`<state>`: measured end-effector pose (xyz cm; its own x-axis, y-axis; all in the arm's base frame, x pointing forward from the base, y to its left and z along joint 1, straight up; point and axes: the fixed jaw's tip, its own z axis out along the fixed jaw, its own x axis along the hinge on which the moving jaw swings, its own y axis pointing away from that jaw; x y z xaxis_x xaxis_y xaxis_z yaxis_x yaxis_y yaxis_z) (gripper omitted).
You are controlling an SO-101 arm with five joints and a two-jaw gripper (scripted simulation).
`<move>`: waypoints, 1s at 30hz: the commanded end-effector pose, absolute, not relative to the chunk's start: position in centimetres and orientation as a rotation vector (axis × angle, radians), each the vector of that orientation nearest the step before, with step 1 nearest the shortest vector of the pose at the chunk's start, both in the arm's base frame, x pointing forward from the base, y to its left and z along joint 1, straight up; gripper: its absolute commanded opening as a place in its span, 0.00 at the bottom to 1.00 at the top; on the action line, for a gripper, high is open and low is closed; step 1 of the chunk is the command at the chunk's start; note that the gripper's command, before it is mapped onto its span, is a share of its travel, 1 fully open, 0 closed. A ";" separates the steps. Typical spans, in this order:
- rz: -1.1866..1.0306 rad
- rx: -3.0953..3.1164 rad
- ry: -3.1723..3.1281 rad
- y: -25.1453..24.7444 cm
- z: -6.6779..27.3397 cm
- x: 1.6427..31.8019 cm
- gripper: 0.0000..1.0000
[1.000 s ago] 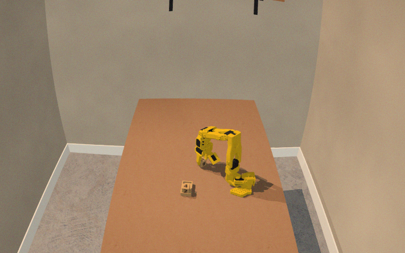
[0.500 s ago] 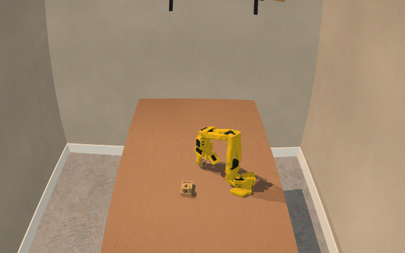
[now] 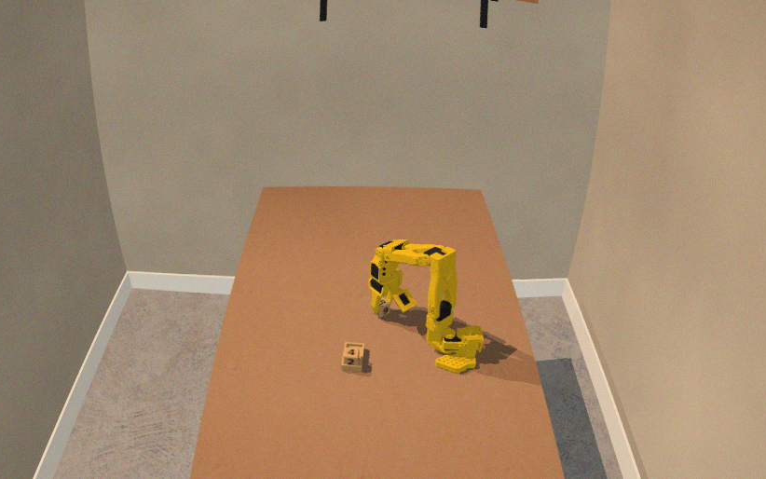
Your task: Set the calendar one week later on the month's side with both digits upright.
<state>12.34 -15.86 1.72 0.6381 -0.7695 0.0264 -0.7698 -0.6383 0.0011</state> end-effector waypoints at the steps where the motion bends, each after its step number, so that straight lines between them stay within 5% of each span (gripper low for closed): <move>1: 0.068 2.825 -1.326 -16.2 2.0 12.4 0.18; 30: 0.068 2.825 -1.326 -16.2 2.0 12.4 0.36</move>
